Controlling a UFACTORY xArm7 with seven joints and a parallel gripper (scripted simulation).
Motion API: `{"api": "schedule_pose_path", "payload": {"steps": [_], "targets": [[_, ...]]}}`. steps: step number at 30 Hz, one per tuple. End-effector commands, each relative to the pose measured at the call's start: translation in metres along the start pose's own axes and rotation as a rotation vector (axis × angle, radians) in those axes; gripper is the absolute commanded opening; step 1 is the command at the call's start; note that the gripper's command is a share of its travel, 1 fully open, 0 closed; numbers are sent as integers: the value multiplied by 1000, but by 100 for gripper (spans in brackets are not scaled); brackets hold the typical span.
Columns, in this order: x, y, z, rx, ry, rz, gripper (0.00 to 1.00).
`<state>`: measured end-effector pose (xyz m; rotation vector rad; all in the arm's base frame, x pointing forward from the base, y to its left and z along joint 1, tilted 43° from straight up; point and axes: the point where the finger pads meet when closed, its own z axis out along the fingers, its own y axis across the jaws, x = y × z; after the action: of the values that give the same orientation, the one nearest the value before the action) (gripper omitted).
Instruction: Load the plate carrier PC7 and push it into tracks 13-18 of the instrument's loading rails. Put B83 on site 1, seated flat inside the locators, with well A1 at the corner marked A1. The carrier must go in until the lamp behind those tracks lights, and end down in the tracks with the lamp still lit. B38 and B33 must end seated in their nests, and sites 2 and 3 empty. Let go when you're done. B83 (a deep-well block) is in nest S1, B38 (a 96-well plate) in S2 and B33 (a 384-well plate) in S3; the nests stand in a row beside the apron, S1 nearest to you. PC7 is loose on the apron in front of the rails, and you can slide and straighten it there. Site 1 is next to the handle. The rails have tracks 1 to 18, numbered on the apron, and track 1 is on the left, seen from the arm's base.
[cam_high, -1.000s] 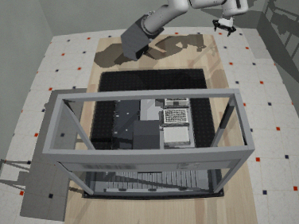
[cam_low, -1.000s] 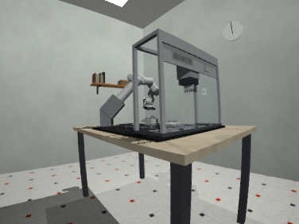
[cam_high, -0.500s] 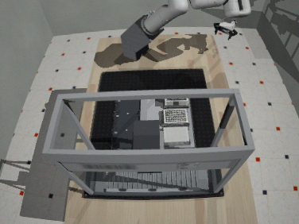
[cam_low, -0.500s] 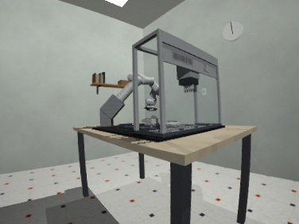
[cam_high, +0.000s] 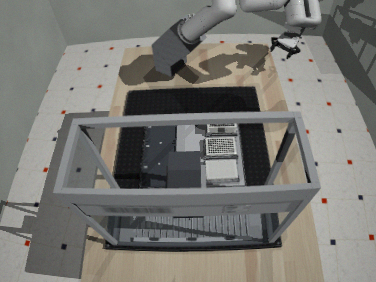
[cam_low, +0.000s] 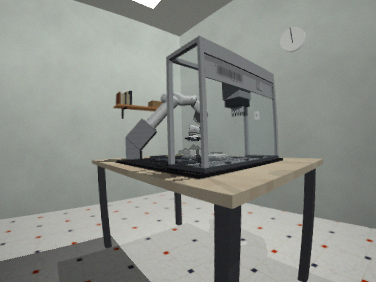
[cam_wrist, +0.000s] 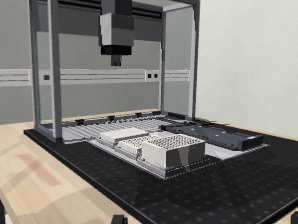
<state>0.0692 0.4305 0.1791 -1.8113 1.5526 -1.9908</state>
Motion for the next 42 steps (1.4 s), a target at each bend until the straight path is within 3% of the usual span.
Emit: {"api": "schedule_pose_path", "payload": {"steps": [1,4,6,9,13,15,17,21,23,26,30,34,38,42], "targets": [[-3,-7,14,-45,-17,35,100],[-5,-12,28,-108,-24,85,100],[-6,-15,38,-108,-24,85,100],[-6,-15,38,-108,-24,85,100],[-8,-21,57,-204,-30,162,100],[-9,-23,67,-204,-30,162,100],[-9,-23,67,-204,-30,162,100],[-10,-28,87,-306,-31,245,100],[-11,-30,96,-306,-31,245,100],[-11,-30,96,-306,-31,245,100],[-11,-32,116,-407,-29,332,100],[-11,-34,125,-411,-28,336,100],[-10,-35,145,-511,-22,424,100],[-10,-36,152,-521,-21,433,100]]}}
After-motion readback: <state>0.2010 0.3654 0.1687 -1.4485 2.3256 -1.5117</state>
